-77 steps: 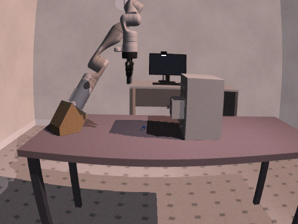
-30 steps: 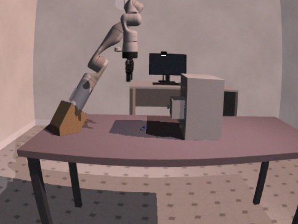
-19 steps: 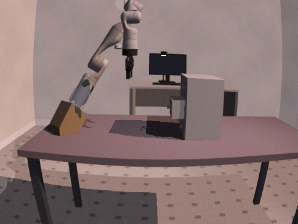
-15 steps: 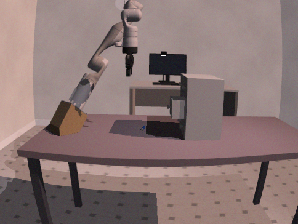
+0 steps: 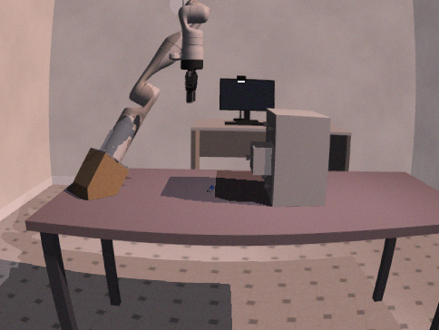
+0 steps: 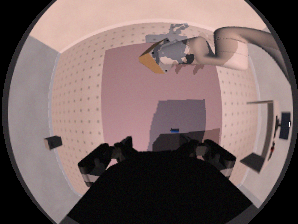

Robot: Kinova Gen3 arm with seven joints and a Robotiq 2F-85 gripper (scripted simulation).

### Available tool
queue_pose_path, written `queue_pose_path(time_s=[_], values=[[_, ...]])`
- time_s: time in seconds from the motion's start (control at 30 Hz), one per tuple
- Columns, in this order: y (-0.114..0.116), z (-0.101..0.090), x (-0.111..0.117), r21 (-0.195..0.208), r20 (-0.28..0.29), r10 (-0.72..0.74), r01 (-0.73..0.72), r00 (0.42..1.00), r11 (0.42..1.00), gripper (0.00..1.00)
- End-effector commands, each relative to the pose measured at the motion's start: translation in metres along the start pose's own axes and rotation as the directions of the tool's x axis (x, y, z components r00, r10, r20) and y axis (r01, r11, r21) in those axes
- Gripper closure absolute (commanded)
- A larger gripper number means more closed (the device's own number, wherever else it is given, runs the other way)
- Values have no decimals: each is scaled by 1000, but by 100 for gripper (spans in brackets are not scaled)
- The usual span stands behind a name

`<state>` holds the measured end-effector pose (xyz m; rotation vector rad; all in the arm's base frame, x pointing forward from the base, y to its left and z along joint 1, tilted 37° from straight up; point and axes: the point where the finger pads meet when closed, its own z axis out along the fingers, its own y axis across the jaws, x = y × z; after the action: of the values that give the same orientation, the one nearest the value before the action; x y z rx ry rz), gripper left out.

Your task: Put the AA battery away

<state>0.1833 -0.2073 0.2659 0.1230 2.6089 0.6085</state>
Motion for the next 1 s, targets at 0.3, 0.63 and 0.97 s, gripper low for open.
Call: queue_pose_path(time_s=[0.3,0.63,0.97], values=[[9,-1,-33,2,1,-1,1,1000,1000,0],[19,-1,-72,2,1,-1,1,1000,1000,0],[23,-1,-85,2,1,-1,1,1000,1000,0]])
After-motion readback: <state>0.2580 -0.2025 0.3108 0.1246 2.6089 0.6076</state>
